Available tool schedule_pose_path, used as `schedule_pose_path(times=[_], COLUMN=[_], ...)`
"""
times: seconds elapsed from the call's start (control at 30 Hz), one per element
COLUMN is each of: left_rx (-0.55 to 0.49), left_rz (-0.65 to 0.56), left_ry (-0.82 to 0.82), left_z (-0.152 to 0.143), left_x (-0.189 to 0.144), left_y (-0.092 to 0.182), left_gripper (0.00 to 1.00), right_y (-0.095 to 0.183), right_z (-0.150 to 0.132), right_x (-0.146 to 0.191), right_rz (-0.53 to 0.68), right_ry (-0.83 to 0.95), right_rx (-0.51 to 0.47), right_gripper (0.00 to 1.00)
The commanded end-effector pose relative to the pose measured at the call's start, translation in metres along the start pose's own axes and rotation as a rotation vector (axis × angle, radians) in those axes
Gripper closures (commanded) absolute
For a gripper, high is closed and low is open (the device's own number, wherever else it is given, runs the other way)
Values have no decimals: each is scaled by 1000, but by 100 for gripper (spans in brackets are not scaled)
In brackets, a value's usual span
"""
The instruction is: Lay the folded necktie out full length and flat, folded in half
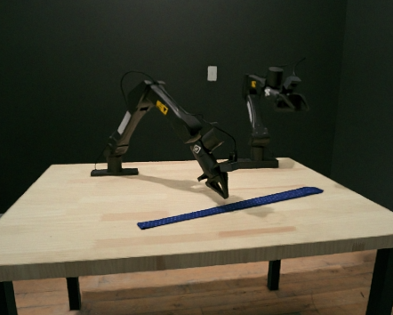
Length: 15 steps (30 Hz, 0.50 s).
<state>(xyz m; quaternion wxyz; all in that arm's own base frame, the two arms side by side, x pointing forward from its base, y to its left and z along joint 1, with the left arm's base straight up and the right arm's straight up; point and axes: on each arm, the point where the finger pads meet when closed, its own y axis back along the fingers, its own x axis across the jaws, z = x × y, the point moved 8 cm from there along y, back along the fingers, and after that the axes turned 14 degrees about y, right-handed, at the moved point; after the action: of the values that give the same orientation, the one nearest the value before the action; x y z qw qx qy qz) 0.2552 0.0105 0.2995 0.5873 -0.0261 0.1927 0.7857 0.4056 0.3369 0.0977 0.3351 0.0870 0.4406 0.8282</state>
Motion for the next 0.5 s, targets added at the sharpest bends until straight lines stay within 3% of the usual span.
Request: schedule_pose_path(times=[0.0, 0.47], left_rx=[-47, -115], left_rz=[-59, -178], left_ry=[-12, -42], left_z=[24, 61], left_x=[-10, -30], left_y=[-2, -7], left_gripper=[24, 16], right_y=[13, 13], right_z=[15, 15], right_x=[-4, -4], right_rz=[-4, -4], right_ry=[2, 2], right_rx=[-35, -35], right_gripper=[96, 96])
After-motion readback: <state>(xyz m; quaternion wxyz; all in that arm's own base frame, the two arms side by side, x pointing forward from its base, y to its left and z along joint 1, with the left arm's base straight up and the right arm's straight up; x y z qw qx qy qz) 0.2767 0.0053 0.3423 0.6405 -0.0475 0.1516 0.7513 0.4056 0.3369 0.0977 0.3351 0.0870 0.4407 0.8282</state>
